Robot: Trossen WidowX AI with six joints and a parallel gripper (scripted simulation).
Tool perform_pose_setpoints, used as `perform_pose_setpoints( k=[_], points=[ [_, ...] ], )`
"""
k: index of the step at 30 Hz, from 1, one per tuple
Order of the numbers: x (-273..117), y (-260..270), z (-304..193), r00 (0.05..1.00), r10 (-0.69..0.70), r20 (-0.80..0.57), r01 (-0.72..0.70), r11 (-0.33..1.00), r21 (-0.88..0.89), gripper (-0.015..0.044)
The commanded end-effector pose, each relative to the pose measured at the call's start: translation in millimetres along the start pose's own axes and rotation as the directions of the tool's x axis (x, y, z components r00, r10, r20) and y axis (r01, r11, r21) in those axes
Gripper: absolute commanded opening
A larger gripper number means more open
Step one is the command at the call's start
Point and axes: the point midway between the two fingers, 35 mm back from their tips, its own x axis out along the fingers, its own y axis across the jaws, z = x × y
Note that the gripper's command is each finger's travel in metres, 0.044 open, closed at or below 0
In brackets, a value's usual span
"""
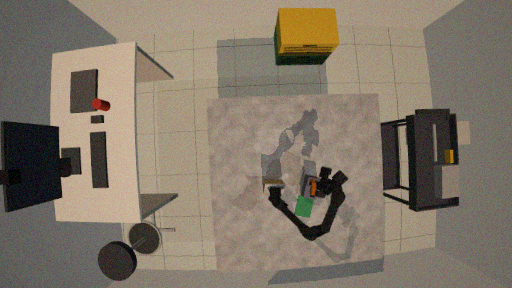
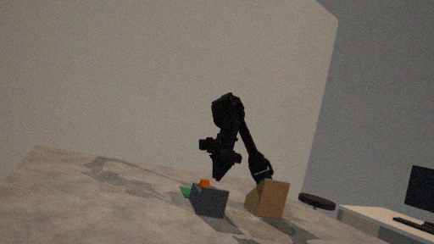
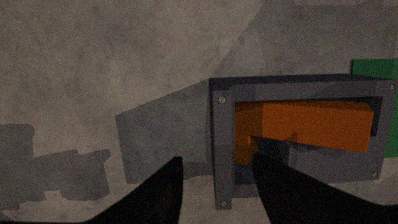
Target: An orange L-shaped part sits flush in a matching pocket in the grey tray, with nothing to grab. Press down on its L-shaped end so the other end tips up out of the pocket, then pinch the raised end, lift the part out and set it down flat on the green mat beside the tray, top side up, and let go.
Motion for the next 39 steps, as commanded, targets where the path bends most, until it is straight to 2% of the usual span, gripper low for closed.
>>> perform_pose_setpoints(
  k=[1,39],
  points=[
    [45,-10,-7,0.999,-0.032,-0.031,0.032,0.999,-0.008,0.0180],
    [84,-12,-9,0.999,-0.035,-0.032,0.034,0.999,-0.008,0.0180]
  ],
)
